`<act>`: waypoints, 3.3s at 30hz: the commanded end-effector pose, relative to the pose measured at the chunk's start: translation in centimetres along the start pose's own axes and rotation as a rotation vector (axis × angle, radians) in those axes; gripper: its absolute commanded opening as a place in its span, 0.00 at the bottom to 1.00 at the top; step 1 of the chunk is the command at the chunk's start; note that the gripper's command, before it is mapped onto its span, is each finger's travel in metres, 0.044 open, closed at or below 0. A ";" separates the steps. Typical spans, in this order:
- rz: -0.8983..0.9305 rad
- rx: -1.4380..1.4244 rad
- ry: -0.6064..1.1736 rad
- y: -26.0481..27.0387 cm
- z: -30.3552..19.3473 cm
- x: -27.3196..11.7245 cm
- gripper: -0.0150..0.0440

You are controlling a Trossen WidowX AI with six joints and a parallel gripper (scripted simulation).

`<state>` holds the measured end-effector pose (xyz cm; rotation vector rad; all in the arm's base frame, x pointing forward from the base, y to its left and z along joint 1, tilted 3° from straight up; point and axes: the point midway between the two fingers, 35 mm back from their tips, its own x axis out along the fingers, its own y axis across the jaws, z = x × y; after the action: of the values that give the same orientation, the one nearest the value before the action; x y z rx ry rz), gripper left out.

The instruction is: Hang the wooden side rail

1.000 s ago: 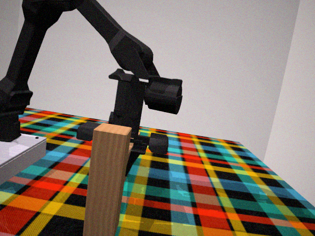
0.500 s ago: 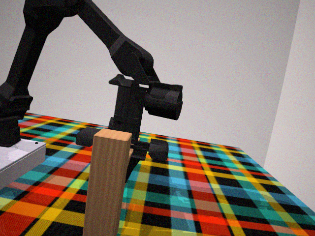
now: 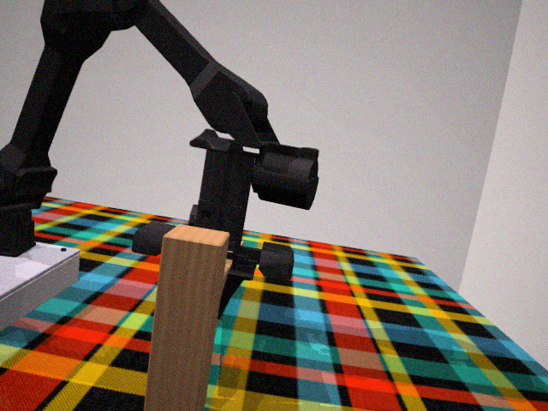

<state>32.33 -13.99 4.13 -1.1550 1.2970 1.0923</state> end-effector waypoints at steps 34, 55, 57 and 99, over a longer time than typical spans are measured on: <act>-0.008 -0.003 0.003 0.0 -0.6 -0.1 0.25; -0.008 -0.003 0.003 -0.1 -0.6 0.1 0.25; -0.008 -0.003 0.003 -0.1 -0.6 0.2 0.25; -0.008 -0.003 0.003 -0.1 -0.6 0.9 0.25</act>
<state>32.27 -14.52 3.36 -1.1594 1.2895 1.0914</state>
